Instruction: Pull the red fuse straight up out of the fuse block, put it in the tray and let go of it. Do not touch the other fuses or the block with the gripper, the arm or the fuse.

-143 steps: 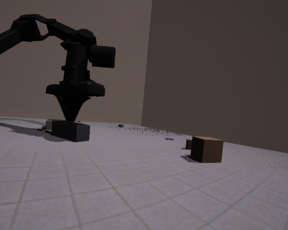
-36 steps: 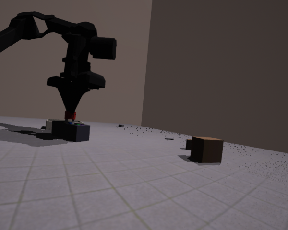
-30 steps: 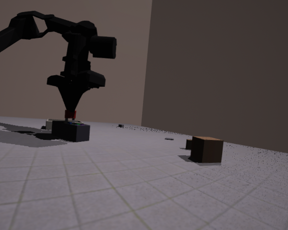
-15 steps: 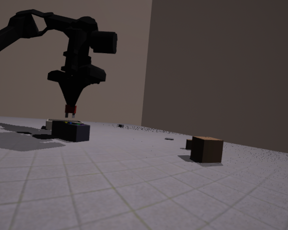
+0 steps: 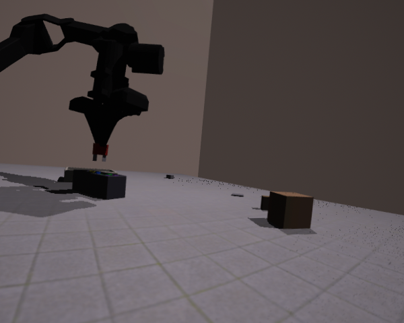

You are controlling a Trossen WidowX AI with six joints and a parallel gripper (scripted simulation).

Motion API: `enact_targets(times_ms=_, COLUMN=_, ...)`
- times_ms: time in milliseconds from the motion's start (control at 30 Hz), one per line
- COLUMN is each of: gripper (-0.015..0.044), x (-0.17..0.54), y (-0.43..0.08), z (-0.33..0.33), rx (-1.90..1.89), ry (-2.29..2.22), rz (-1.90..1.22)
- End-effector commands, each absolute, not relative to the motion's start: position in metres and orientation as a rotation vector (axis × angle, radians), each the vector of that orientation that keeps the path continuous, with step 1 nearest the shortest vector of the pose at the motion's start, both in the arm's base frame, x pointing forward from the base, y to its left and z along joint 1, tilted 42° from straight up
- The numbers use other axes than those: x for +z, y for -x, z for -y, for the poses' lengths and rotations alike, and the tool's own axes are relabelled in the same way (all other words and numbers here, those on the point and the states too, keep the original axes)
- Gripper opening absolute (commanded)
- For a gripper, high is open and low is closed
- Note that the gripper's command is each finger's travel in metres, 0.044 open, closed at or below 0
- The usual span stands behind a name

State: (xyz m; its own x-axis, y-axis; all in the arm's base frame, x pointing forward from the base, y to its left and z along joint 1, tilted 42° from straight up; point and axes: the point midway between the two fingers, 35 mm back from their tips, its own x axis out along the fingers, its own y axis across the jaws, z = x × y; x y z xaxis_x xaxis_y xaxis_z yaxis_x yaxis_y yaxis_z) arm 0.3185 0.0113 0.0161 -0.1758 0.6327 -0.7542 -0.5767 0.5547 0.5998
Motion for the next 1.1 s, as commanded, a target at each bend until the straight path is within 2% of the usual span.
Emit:
enact_targets(times_ms=0, gripper=0.0000, x=0.039, y=-0.324, z=-0.033, rx=1.069, ry=-0.035, rz=-1.364)
enact_targets(times_ms=667, gripper=0.0000, x=0.143, y=-0.294, z=-0.150, rx=1.086, ry=-0.051, rz=-1.357)
enact_targets(times_ms=1067, gripper=0.0000, x=0.140, y=-0.290, z=-0.159, rx=1.088, ry=-0.052, rz=-1.356)
